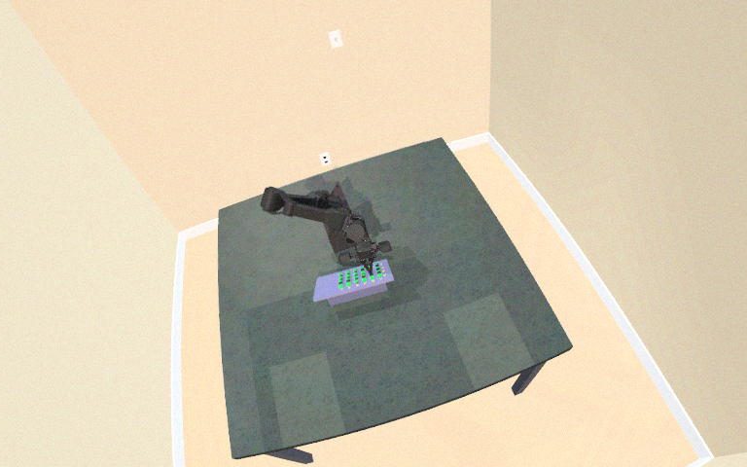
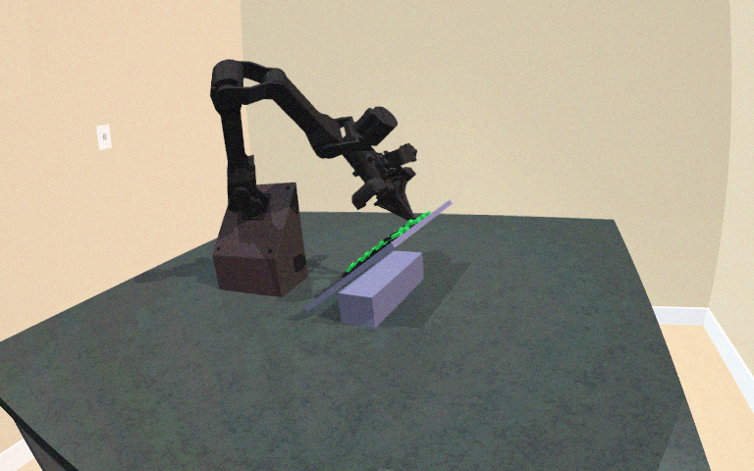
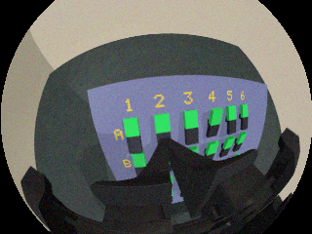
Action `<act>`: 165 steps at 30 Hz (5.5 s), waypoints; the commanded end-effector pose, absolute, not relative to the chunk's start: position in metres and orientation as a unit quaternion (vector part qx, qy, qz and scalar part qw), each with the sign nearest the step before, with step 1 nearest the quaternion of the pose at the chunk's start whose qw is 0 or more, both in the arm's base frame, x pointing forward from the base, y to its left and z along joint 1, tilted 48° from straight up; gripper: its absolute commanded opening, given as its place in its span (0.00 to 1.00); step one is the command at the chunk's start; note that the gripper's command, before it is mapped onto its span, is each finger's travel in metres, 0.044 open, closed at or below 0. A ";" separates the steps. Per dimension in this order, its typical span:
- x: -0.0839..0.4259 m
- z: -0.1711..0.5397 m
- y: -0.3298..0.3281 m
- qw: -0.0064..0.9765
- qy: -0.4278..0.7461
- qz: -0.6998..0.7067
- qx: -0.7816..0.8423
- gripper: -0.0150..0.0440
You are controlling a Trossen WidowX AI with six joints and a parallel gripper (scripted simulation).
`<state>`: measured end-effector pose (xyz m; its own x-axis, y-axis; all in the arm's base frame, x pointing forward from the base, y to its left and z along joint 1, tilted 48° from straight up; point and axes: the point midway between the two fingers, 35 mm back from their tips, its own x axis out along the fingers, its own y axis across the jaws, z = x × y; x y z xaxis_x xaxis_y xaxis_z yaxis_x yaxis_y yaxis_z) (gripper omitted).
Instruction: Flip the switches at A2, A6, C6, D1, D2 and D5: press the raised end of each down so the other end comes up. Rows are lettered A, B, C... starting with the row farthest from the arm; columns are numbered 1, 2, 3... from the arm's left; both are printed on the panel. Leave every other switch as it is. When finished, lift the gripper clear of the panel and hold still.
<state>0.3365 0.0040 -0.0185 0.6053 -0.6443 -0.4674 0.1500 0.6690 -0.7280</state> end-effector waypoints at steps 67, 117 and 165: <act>0.310 0.074 -0.064 0.831 0.376 -0.237 -0.334 0.25; 0.320 0.066 -0.074 0.831 0.376 -0.237 -0.334 0.25; 0.236 0.066 -0.055 0.825 0.390 -0.240 -0.331 0.25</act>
<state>0.2443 -0.0524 0.0729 0.5790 -0.6573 -0.4825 0.1446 0.6652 -0.7326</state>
